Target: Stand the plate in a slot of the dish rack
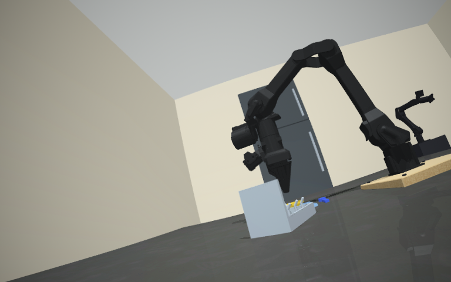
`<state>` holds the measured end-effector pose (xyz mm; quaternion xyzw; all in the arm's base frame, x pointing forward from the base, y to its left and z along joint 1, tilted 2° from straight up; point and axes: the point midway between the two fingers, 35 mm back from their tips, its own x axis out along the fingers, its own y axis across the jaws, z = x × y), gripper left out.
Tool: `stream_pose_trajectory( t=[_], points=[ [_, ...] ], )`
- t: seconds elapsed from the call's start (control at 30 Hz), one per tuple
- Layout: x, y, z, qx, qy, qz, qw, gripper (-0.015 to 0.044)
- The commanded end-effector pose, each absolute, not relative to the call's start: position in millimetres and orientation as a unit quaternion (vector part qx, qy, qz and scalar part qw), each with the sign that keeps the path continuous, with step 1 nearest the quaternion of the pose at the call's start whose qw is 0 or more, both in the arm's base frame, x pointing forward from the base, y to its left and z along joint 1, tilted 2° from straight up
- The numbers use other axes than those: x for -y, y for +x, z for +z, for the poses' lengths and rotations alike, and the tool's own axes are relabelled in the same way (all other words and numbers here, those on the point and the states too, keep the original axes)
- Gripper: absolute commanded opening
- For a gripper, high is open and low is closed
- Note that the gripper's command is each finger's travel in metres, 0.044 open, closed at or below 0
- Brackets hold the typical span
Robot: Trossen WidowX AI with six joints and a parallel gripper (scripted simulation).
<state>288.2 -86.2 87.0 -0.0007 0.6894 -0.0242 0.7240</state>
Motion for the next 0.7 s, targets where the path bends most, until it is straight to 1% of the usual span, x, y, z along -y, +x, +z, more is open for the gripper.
stream_pose_trajectory(
  t=[0.0,0.67],
  points=[
    [87,287,79,-0.692,0.0,-0.026,0.722,0.04],
    [88,288,47,-0.692,0.0,-0.026,0.722,0.04]
  ],
)
